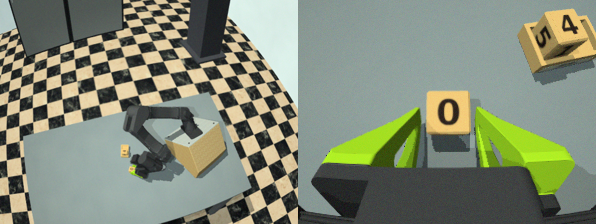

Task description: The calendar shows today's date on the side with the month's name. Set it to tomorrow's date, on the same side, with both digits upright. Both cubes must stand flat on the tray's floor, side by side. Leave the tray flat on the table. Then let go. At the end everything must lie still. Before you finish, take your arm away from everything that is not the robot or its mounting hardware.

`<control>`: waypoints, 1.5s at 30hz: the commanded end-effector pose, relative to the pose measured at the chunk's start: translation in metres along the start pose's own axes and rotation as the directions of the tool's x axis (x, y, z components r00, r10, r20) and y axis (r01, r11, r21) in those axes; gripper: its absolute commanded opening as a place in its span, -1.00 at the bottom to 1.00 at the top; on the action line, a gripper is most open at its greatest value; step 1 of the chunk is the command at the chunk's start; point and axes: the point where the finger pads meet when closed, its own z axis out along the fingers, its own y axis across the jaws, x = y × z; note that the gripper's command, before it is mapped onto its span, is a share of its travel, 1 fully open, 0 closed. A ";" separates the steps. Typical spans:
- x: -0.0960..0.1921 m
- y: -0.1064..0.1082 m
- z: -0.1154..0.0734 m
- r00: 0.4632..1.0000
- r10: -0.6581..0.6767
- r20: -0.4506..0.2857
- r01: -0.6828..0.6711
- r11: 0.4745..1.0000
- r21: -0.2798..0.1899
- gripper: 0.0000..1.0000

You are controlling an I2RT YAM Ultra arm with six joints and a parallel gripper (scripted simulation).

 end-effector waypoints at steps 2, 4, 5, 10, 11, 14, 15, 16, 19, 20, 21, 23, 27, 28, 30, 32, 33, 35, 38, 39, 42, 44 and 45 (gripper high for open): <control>-0.006 0.005 -0.003 1.000 0.016 0.014 -0.016 1.000 -0.014 -0.11; -0.006 0.005 -0.003 1.000 0.016 0.014 -0.016 1.000 -0.014 -0.11; -0.006 0.005 -0.003 1.000 0.016 0.014 -0.016 1.000 -0.014 -0.11; -0.006 0.005 -0.003 1.000 0.016 0.014 -0.016 1.000 -0.013 -0.49; -0.006 0.005 -0.003 1.000 0.016 0.014 -0.016 1.000 -0.013 -0.49; -0.006 0.005 -0.003 1.000 0.016 0.014 -0.016 1.000 -0.013 -0.49; -0.006 0.005 -0.003 1.000 0.016 0.014 -0.016 1.000 -0.013 -0.49; -0.006 0.005 -0.003 1.000 0.016 0.014 -0.016 1.000 -0.013 -0.49; -0.006 0.005 -0.003 1.000 0.016 0.014 -0.016 1.000 -0.013 -0.49; -0.006 0.005 -0.003 1.000 0.016 0.014 -0.016 1.000 -0.013 -0.49; -0.006 0.005 -0.003 1.000 0.016 0.014 -0.016 1.000 -0.013 -0.49; -0.006 0.005 -0.003 1.000 0.016 0.014 -0.016 1.000 -0.013 -0.49; -0.006 0.005 -0.003 1.000 0.016 0.014 -0.016 1.000 -0.013 -0.49; -0.006 0.005 -0.003 1.000 0.016 0.014 -0.016 1.000 -0.013 -0.49; -0.006 0.005 -0.003 1.000 0.016 0.014 -0.016 1.000 -0.013 -0.49; -0.006 0.005 -0.003 1.000 0.016 0.014 -0.016 1.000 -0.013 -0.49; -0.006 0.005 -0.003 1.000 0.016 0.014 -0.016 1.000 -0.013 -0.49; -0.006 0.005 -0.003 1.000 0.016 0.014 -0.016 1.000 -0.013 -0.49; -0.006 0.005 -0.003 1.000 0.016 0.014 -0.016 1.000 -0.013 -0.49; -0.006 0.005 -0.003 1.000 0.016 0.014 -0.016 1.000 -0.013 -0.49; -0.006 0.005 -0.003 1.000 0.017 0.014 -0.017 1.000 -0.014 -0.49; -0.010 0.004 -0.005 1.000 0.018 0.015 -0.018 1.000 -0.015 -0.49; -0.007 0.001 -0.006 1.000 0.006 0.009 -0.006 1.000 -0.011 -0.49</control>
